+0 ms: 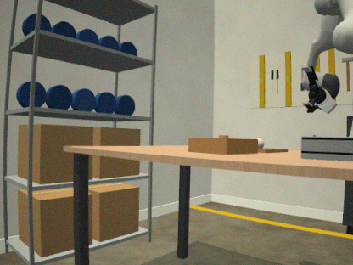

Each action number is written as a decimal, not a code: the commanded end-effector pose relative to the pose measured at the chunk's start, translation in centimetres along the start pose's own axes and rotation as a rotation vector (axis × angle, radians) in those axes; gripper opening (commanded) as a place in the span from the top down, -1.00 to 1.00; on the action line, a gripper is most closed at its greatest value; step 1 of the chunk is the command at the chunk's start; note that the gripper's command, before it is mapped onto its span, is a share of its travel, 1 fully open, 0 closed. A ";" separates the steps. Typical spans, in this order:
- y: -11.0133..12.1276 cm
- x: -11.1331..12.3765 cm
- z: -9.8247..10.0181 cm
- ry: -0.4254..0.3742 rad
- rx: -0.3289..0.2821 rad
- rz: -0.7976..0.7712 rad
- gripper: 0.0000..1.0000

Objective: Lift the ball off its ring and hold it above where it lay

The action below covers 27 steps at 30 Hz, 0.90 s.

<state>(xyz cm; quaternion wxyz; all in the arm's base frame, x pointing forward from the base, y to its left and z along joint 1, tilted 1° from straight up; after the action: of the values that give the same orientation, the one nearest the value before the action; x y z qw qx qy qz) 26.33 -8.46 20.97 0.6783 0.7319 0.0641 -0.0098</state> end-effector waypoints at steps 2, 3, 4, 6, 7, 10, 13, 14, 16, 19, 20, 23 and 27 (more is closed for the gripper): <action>0.0 0.0 0.0 0.000 0.000 0.000 -1.00; 0.0 0.0 0.0 0.000 0.000 0.000 -1.00; 0.0 0.0 0.0 0.000 0.000 0.000 -1.00; 0.0 0.0 0.0 0.000 0.000 0.000 -1.00; 0.0 0.0 0.0 0.000 0.000 0.000 -1.00; 0.0 0.0 0.0 0.000 0.000 0.000 -1.00; 0.0 0.0 0.0 0.000 0.000 0.000 -1.00; 0.0 0.0 0.0 0.000 0.000 0.000 -1.00; 0.0 0.0 0.0 0.000 0.000 0.000 -1.00; 0.0 0.1 0.0 0.000 -0.007 0.000 -1.00; -0.1 0.3 0.0 -0.002 -0.023 0.001 -1.00; -0.8 2.2 0.4 -0.013 -0.151 0.007 -1.00; -1.8 4.4 0.7 -0.023 -0.312 0.011 -1.00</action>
<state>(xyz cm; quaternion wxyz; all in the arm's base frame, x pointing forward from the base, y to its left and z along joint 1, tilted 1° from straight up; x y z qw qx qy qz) 28.80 -8.36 20.62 0.7424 0.6679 0.0510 0.0114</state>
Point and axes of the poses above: the point where the finger pads meet when closed, its own z axis back along the fingers, its own y axis across the jaws, x = y × z, the point moved 1 cm from there along z, back along the fingers, and after that the axes turned 4 degrees about -z, right-handed, at the moved point
